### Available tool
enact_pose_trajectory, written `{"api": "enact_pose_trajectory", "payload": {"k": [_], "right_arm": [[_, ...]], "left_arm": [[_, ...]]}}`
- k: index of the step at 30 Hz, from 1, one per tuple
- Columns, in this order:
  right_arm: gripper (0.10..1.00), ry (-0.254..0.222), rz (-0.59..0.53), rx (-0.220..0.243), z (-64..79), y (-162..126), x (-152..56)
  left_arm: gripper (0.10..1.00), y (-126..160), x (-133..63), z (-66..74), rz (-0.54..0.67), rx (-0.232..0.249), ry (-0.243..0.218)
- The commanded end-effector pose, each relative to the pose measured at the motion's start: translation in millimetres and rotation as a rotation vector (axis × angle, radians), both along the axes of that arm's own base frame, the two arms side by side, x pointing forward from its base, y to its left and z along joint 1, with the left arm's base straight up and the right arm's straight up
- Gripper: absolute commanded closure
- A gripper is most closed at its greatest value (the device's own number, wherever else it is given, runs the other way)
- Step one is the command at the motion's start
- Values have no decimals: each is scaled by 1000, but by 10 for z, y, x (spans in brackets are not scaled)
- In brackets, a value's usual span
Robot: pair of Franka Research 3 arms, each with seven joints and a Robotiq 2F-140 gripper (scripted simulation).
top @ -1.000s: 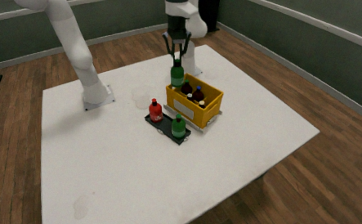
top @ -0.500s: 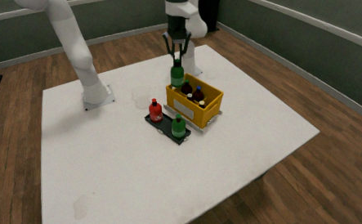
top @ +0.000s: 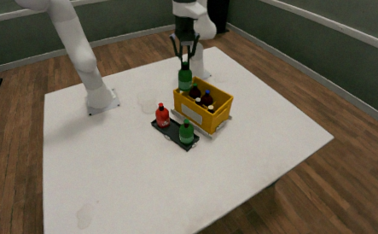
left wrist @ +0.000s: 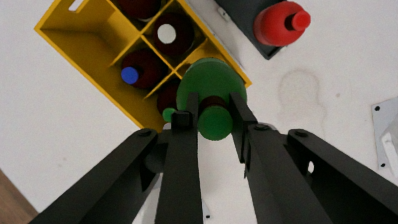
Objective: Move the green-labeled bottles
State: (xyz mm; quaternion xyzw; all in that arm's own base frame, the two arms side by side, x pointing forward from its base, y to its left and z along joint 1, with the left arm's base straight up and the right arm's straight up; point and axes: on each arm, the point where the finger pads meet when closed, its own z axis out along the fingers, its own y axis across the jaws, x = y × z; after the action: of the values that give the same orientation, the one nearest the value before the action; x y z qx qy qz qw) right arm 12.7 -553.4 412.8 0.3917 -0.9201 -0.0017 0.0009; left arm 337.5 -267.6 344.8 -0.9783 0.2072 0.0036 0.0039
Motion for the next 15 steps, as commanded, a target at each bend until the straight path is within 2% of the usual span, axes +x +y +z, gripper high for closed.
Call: {"api": "enact_pose_trajectory", "payload": {"k": [1,15], "right_arm": [[98,-3,4,-2,2,-10,0],[98,-3,4,-2,2,-10,0]], "left_arm": [[999,-14,2,41,-4,-9,-5],[999,-5,4,30,-4,-9,-5]]}}
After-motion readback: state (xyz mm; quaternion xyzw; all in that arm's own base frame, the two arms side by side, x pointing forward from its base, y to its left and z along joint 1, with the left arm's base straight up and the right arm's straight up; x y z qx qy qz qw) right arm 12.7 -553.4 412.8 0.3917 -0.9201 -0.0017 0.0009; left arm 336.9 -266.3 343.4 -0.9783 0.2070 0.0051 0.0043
